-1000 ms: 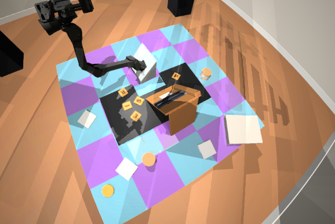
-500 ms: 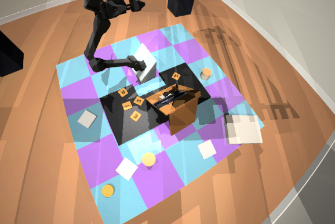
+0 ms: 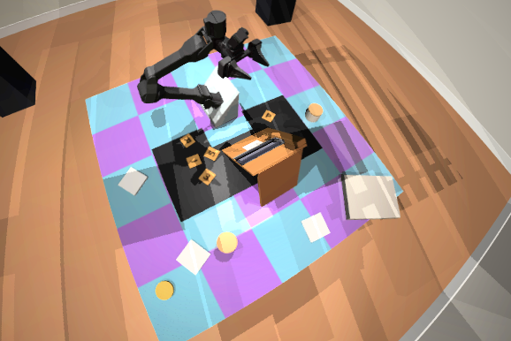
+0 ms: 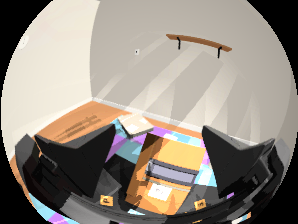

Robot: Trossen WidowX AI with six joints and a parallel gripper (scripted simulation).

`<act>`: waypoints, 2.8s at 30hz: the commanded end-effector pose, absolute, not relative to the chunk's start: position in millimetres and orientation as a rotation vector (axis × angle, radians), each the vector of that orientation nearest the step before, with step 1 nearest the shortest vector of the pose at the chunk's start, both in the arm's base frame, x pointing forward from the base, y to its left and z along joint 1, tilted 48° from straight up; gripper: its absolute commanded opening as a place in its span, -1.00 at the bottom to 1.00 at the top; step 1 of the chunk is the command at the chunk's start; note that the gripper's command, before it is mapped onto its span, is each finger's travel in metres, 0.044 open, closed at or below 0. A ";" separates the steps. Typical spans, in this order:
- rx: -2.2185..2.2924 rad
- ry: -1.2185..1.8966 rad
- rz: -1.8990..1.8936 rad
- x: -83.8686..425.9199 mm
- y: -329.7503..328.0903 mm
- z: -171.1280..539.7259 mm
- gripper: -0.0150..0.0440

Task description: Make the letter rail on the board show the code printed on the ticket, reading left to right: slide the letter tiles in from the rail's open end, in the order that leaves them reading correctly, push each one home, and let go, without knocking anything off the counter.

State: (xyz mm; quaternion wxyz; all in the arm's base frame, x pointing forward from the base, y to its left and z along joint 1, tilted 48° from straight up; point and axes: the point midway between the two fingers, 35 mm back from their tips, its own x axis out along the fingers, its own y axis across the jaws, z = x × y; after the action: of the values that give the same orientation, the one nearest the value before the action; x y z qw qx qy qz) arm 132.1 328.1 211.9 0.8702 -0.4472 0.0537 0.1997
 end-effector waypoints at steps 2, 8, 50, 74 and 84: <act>-0.919 0.253 0.252 160.6 275.4 144.6 1.00; -0.885 0.369 0.052 179.7 202.5 89.3 1.00; -1.925 0.773 0.682 213.0 219.4 150.2 1.00; -2.056 0.726 0.857 214.1 227.0 171.0 1.00; -2.058 0.728 0.858 206.0 211.9 198.1 1.00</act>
State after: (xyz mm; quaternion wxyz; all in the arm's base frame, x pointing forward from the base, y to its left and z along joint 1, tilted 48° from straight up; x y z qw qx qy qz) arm 207.5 213.4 190.1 0.3844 -0.8102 0.2891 0.3351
